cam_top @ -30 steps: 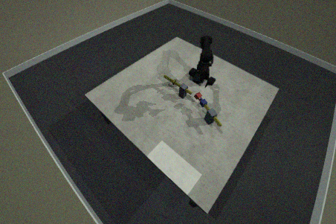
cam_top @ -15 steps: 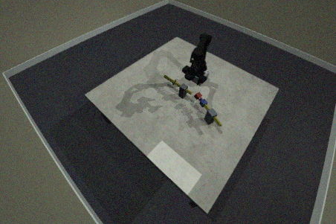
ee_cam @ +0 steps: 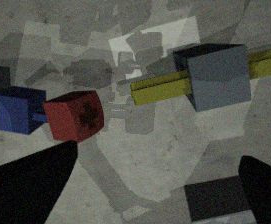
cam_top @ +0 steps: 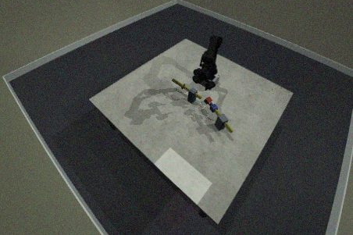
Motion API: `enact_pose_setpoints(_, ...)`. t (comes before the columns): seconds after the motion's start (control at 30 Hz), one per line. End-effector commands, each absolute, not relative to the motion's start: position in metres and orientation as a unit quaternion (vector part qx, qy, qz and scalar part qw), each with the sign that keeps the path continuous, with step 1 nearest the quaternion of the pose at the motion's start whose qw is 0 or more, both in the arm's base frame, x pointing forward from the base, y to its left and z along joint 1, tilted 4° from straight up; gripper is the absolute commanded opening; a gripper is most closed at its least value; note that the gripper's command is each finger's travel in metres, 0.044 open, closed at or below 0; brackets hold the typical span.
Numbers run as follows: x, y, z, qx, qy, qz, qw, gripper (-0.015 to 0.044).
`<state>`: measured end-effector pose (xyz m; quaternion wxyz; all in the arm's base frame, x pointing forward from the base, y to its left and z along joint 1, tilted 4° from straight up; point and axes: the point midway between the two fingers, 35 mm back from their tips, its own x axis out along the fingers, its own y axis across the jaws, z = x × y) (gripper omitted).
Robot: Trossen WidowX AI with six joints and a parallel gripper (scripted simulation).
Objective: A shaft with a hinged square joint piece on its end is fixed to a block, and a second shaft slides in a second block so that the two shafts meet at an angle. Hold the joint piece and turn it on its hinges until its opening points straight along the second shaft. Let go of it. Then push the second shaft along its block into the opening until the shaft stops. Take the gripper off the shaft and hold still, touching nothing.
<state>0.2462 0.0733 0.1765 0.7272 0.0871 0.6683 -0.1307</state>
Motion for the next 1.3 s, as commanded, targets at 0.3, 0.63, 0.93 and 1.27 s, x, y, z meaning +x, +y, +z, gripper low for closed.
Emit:
enact_pose_setpoints(0.3,0.247,0.074,0.17,0.195,0.632,-0.263,0.703,0.044)
enact_pose_setpoints(0.63,0.248,0.074,0.167,0.279,0.584,-0.359,0.672,0.044)
enact_pose_setpoints(0.93,0.248,0.075,0.163,0.351,0.529,-0.438,0.637,0.044)
enact_pose_setpoints(1.27,0.249,0.076,0.16,0.425,0.454,-0.515,0.589,0.044)
